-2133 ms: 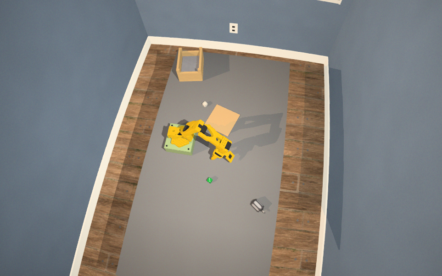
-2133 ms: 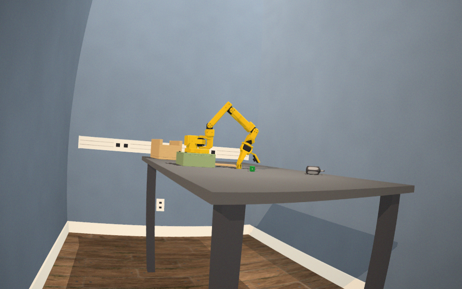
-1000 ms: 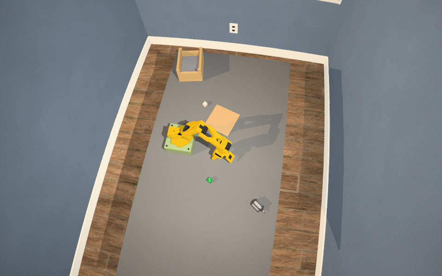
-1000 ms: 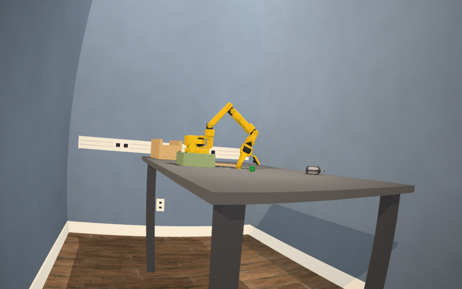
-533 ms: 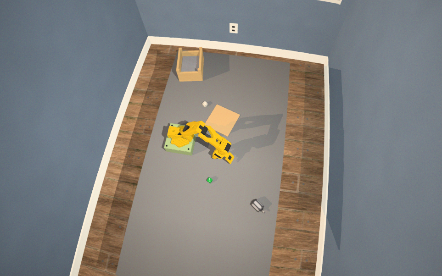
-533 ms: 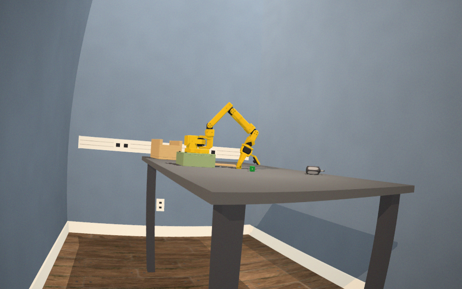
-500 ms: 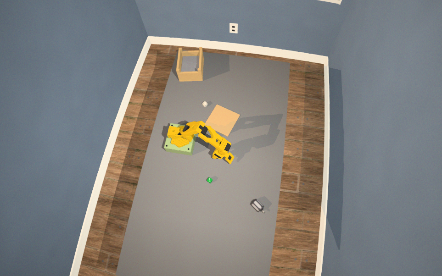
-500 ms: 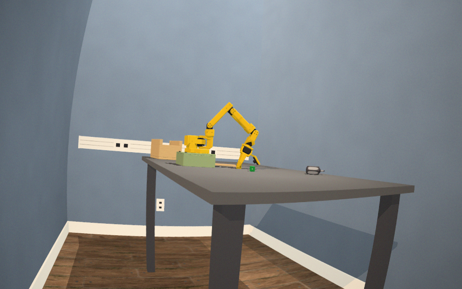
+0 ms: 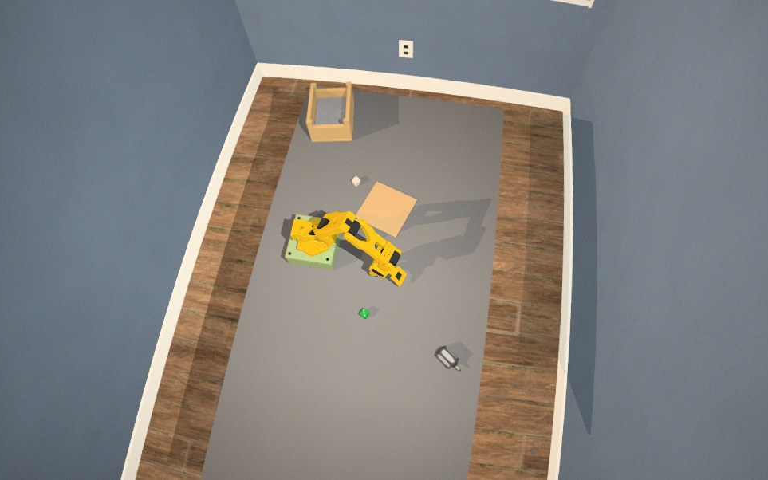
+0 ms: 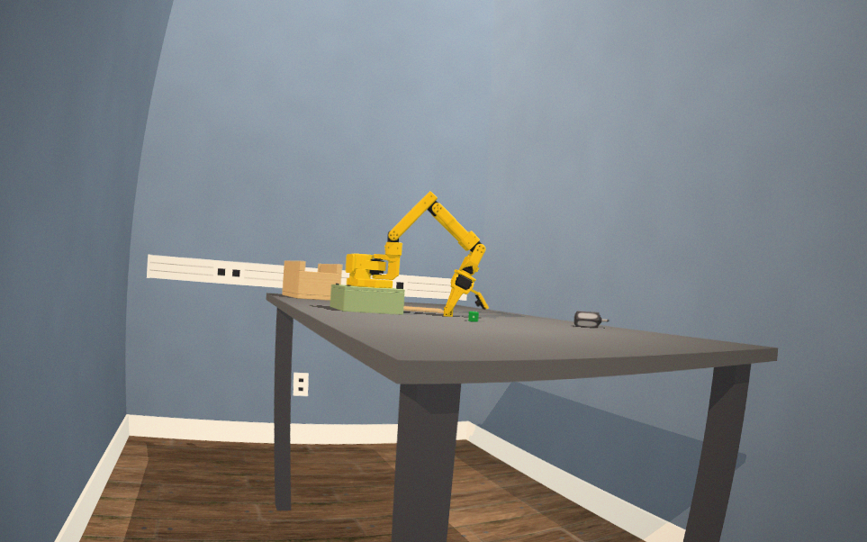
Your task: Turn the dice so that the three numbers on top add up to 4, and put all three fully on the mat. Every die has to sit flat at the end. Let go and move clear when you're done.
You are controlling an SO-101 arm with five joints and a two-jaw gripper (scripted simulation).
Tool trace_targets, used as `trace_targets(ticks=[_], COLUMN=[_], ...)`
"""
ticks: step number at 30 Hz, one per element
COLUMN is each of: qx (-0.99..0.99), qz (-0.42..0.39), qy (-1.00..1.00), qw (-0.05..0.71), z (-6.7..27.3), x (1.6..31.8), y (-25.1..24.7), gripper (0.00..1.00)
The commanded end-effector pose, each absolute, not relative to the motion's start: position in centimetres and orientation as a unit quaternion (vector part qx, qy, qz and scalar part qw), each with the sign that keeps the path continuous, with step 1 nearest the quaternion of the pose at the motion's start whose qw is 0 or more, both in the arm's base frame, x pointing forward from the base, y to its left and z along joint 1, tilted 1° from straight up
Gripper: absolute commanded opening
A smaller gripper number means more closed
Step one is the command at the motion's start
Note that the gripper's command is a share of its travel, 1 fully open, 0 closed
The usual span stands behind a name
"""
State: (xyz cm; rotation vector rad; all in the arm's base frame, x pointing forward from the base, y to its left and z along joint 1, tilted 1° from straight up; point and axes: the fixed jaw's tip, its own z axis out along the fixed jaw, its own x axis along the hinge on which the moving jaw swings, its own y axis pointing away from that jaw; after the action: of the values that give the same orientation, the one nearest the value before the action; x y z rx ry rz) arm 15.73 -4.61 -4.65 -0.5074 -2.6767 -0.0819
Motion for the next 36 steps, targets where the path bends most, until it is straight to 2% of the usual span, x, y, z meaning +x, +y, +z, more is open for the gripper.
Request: trace_targets(ticks=[1,9,19,27,36], qx=[-0.181,-0.181,-0.181,-0.181,-0.184], qz=[-0.032,-0.032,-0.032,-0.032,-0.02], qy=[-0.961,-0.961,-0.961,-0.962,-0.974], qw=[0.205,0.205,0.205,0.201,0.135], z=[-5.0,-5.0,-5.0,-4.9,-2.8], x=[15.8,15.8,15.8,15.8,16.3], y=[-4.8,-4.8,-4.8,-4.8,-4.9], gripper=[0.09,0.09,0.0,0.0,0.0])
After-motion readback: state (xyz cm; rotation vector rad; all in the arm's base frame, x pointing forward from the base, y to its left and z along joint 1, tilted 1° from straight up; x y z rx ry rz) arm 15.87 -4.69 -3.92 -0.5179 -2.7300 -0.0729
